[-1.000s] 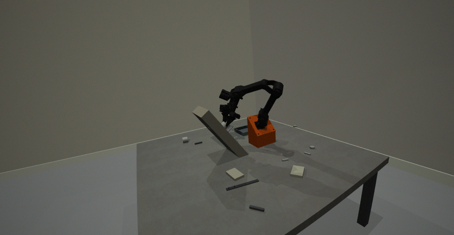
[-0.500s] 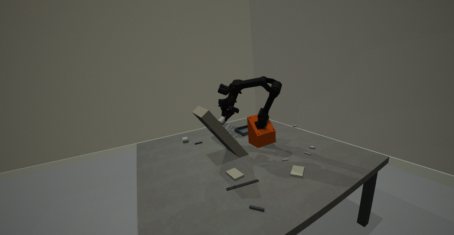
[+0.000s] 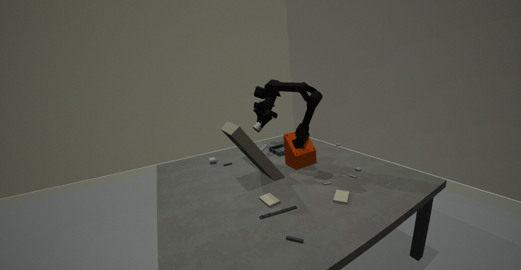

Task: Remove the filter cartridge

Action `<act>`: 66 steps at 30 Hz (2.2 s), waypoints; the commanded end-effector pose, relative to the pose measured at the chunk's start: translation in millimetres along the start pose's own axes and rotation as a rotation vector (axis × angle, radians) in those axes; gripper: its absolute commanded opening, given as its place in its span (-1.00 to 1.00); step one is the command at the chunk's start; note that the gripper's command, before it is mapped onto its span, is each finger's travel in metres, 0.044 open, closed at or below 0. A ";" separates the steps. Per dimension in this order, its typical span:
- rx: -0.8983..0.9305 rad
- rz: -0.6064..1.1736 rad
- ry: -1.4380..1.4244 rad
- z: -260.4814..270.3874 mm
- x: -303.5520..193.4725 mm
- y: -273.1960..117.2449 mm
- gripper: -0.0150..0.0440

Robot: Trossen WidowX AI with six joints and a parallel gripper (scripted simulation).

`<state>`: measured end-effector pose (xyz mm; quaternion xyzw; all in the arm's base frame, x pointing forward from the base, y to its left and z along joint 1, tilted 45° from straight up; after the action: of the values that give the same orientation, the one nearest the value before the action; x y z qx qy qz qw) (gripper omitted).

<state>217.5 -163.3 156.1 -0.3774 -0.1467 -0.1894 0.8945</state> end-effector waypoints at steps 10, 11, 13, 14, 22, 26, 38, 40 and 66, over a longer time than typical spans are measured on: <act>-0.002 0.003 -0.001 -56.8 -2.3 5.7 -0.49; -0.002 0.003 -0.001 -61.6 -2.9 6.4 -0.49; -0.002 0.003 -0.002 -71.2 -4.4 8.1 -0.49; -0.002 0.003 -0.002 -76.0 -5.2 8.9 -0.49; -0.110 0.045 0.207 -99.6 -28.4 3.8 -0.49; -0.200 0.062 0.360 -120.2 -46.6 -1.1 -0.49; -0.490 0.048 0.839 -174.3 -106.6 -18.7 -0.49; -0.536 0.037 0.914 -181.3 -116.4 -21.6 -0.49; -0.830 0.037 1.398 -199.9 -289.3 12.3 -0.49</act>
<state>2.0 -244.0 -95.7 -0.4761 0.5141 -0.4034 0.5885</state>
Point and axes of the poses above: the point midway between the two fingers, 35 mm back from their tips, its own y axis out along the fingers, its own z axis across the jaws, x = y × z, the point moved 6 cm from there along -y, back along the fingers, and after that the axes turned 3 degrees about -y, right-handed, at the moved point
